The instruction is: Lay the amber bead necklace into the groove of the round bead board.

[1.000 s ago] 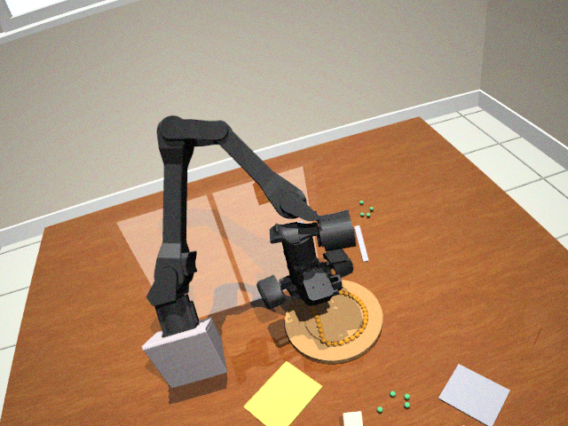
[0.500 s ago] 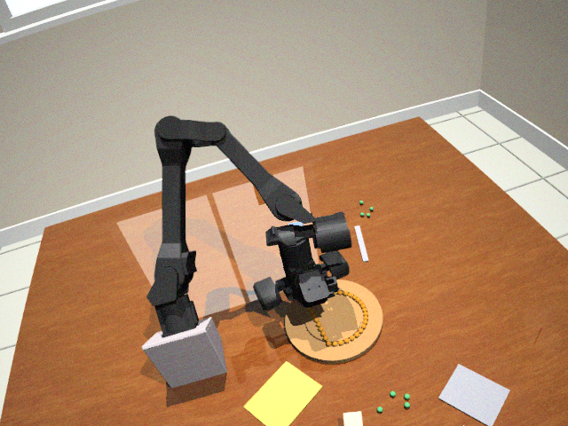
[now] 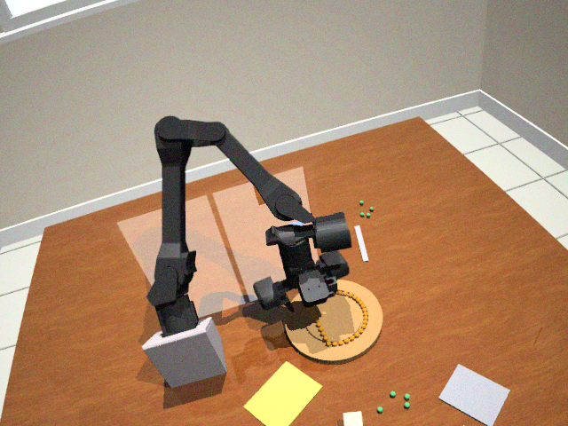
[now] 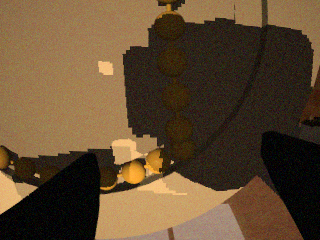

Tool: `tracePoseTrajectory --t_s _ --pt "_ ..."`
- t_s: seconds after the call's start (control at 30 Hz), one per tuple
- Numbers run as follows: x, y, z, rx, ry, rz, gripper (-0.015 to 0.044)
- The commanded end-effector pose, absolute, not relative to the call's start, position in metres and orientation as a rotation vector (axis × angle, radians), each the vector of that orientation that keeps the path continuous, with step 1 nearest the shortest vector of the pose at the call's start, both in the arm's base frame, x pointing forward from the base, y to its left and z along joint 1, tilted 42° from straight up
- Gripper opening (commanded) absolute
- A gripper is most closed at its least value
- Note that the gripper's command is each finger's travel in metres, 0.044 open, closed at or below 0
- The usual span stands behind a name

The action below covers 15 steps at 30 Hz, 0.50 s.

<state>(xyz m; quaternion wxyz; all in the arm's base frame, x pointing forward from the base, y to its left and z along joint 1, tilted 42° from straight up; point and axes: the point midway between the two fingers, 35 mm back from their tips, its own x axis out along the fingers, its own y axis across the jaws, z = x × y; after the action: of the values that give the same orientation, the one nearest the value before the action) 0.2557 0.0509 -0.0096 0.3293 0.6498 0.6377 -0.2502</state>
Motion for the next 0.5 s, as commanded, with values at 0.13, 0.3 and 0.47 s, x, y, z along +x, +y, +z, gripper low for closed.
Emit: tracePoseTrajectory --t_s 0.13,0.3,0.47 --pt "0.2551 0.0481 -0.0065 1.703 1.674 -0.653 0.044" --pt "0.2551 0.0481 -0.0065 1.703 1.674 -0.653 0.044" --pt "0.2551 0.0481 -0.0065 1.703 1.674 -0.653 0.044"
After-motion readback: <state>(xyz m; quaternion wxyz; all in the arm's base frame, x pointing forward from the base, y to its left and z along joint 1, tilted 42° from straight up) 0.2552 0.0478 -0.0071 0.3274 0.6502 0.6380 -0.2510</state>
